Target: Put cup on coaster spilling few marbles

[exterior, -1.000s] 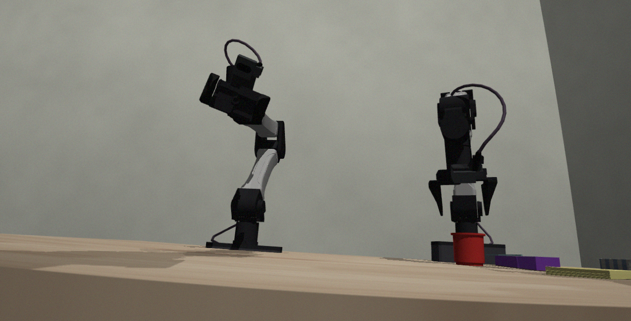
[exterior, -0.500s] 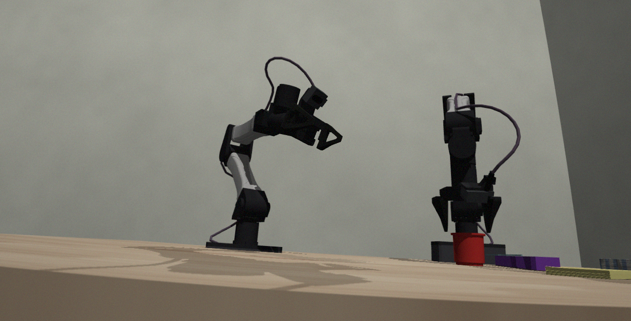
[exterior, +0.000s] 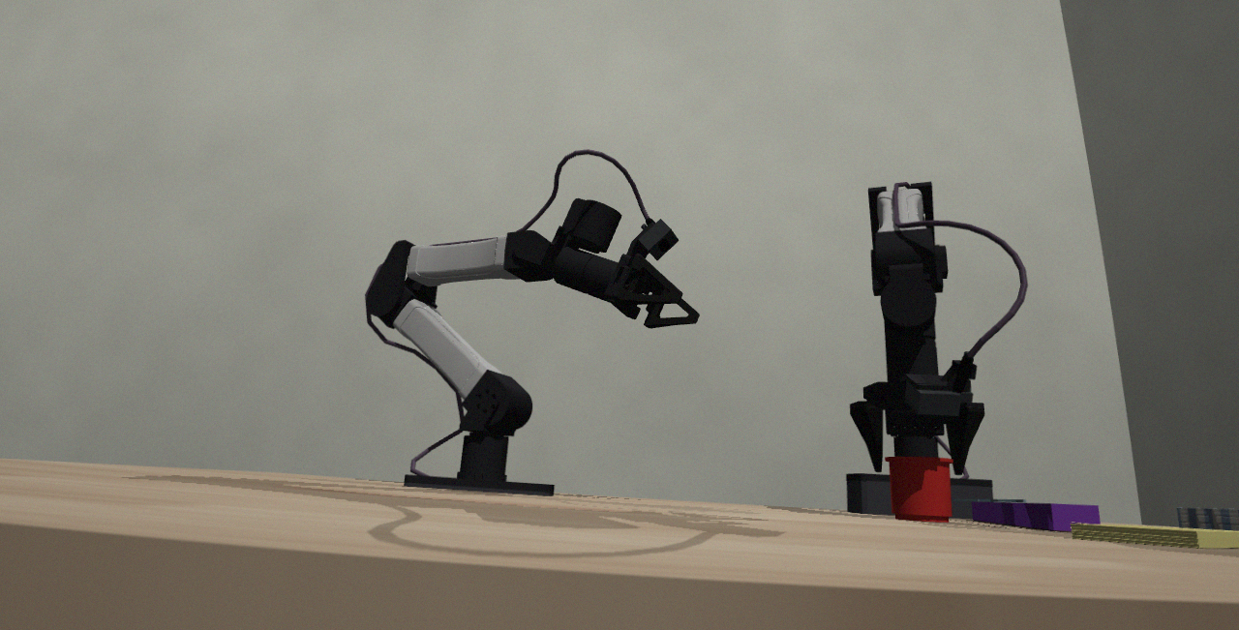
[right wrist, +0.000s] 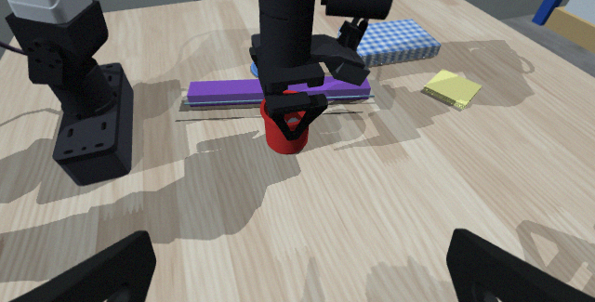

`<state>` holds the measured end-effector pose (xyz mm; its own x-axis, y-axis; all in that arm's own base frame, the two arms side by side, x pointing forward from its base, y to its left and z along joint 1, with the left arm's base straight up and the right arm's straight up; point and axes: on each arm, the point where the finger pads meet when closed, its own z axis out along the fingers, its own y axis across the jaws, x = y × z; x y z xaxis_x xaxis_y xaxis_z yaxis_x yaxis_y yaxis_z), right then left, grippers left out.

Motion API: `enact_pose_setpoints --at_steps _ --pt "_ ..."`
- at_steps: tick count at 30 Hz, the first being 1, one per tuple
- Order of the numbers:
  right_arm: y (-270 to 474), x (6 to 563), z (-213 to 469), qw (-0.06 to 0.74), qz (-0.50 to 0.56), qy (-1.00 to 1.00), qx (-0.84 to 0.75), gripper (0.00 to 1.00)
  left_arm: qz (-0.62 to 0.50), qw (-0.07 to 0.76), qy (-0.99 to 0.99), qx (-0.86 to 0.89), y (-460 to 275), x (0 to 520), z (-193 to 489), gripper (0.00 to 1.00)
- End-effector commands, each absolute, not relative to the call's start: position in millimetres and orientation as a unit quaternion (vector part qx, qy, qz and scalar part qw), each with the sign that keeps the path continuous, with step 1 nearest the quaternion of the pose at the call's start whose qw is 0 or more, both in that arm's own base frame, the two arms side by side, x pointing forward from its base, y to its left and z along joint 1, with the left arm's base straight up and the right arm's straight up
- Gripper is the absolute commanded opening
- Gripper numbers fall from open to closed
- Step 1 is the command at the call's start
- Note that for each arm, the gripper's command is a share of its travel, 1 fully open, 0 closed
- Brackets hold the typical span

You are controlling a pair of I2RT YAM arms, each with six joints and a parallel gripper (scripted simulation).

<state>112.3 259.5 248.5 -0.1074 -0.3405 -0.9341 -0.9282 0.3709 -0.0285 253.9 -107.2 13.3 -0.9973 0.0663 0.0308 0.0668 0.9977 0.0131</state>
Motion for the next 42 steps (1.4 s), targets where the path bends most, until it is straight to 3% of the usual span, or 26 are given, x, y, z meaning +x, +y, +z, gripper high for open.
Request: enact_pose_setpoints --at_steps 1,2,3,10,13,16,26,35,42 --pt "256.6 111.6 246.1 0.476 0.305 0.689 -0.454 1.0 0.008 -0.011 -1.0 -0.022 -113.5 272.4 19.1 0.94" --pt "257.6 107.8 247.9 0.476 0.31 0.685 -0.457 1.0 0.009 -0.014 -1.0 -0.022 -114.2 274.2 20.4 0.93" --pt "258.5 105.6 247.6 0.475 0.312 0.683 -0.459 1.0 0.01 -0.017 -1.0 -0.022 -114.3 274.6 22.6 0.85" --pt "261.1 100.0 253.0 0.476 0.323 0.674 -0.464 1.0 0.011 -0.02 -0.999 -0.023 -113.0 269.5 24.4 0.67" --pt "261.1 100.0 253.0 0.476 0.323 0.674 -0.464 1.0 0.01 -0.017 -1.0 -0.023 -112.6 268.3 35.1 0.33" --pt "261.0 101.3 254.0 0.478 0.32 0.673 -0.465 1.0 0.009 -0.014 -1.0 -0.023 -111.5 265.5 53.7 0.67" --pt "260.7 101.1 254.2 0.479 0.32 0.672 -0.465 1.0 0.009 -0.014 -1.0 -0.023 -110.1 262.4 104.4 0.68" --pt "273.7 102.5 280.5 0.498 0.338 0.654 -0.459 1.0 0.007 -0.018 -0.998 -0.057 -93.8 266.8 99.9 0.68" --pt "293.9 105.0 295.7 0.502 0.35 0.642 -0.462 1.0 0.002 -0.021 -0.996 -0.081 -37.8 278.4 89.1 0.68"
